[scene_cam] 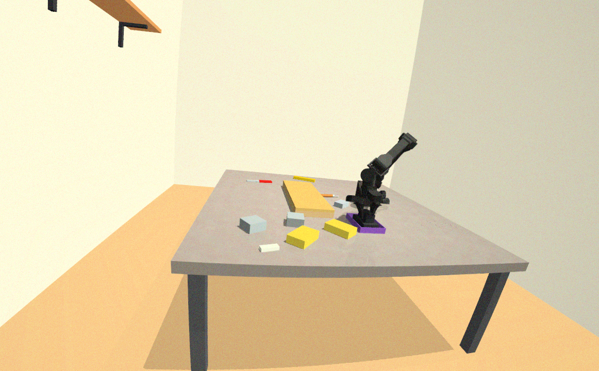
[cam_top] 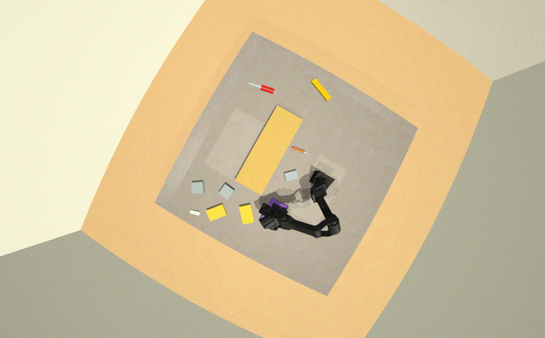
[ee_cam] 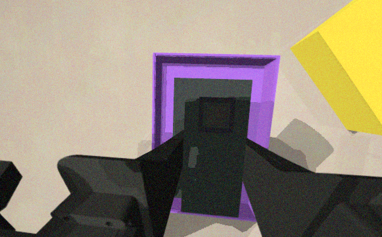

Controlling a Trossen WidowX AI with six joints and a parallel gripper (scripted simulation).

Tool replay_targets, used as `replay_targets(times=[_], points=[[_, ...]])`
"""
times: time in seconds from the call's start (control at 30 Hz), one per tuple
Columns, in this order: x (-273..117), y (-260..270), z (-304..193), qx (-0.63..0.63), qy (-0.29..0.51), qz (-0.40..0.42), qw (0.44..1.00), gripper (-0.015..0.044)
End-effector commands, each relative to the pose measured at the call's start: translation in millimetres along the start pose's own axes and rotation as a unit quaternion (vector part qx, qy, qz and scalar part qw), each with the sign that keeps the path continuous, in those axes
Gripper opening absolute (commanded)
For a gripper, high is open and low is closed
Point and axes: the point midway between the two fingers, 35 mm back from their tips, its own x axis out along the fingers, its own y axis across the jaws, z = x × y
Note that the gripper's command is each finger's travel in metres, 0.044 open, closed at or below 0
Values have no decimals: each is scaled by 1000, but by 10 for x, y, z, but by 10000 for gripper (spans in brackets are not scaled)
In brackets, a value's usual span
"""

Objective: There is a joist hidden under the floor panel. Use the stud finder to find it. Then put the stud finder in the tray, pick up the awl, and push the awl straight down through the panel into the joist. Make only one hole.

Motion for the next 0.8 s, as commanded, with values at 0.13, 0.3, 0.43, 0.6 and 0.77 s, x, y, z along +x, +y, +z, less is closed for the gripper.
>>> replay_targets(times=[0.13,0.3,0.43,0.6,0.77], points=[[14,2,-6,0,0,0,1000,79],[14,2,-6,0,0,0,1000,210],[14,2,-6,0,0,0,1000,315],[-288,-54,71,-2,7,1,1000,440],[-871,-5,242,0,4,0,1000,440]])
